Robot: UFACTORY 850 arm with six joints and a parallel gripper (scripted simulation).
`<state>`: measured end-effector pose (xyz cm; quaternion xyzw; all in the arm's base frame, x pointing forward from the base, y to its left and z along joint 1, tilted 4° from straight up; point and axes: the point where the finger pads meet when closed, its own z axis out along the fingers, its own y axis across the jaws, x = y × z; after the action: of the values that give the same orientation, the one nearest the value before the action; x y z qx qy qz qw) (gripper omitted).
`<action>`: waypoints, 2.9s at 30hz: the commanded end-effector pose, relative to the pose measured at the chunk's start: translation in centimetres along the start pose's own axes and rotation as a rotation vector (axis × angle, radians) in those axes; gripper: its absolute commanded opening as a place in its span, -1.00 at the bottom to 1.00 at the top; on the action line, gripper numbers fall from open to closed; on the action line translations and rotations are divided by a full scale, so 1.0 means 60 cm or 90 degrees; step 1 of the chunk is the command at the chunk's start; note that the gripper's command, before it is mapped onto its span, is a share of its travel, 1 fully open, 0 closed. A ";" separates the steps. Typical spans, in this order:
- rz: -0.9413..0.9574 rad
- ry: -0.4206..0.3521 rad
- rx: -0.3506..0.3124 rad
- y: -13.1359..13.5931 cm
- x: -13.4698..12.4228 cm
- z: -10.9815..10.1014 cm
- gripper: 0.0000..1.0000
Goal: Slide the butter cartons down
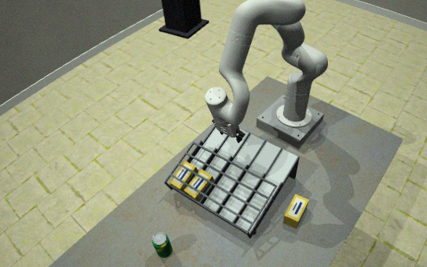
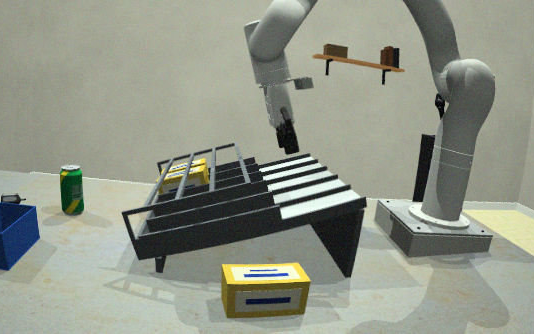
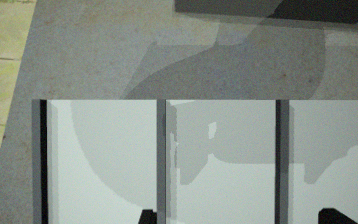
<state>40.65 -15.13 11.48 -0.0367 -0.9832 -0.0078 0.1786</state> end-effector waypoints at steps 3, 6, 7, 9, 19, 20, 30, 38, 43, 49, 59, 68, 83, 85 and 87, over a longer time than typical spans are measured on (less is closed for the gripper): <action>0.000 -0.001 0.000 0.000 -0.001 -0.001 1.00; 0.000 -0.001 0.000 0.000 -0.001 -0.001 1.00; 0.000 -0.001 0.000 0.000 -0.001 -0.001 1.00; 0.000 -0.001 0.000 0.000 -0.001 -0.001 1.00; 0.000 -0.001 0.000 0.000 -0.001 -0.001 1.00; 0.000 -0.001 0.000 0.000 -0.001 -0.001 1.00; 0.000 -0.001 0.000 0.000 -0.001 0.046 1.00; 0.000 -0.001 0.000 0.000 -0.001 0.046 1.00; 0.000 -0.001 0.000 0.000 -0.001 0.046 1.00; 0.000 -0.001 0.000 0.000 -0.001 0.045 -1.00; 0.000 -0.001 0.000 0.000 -0.001 0.045 -1.00; 0.000 -0.001 0.000 0.000 -0.001 0.045 -1.00; 0.000 -0.001 0.000 0.000 -0.001 0.045 1.00; 0.000 -0.001 0.000 0.000 -0.001 0.045 1.00; 0.000 -0.001 0.000 0.000 -0.001 0.045 1.00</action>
<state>39.67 -15.03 8.87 -0.0368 -0.9832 -0.0077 0.1784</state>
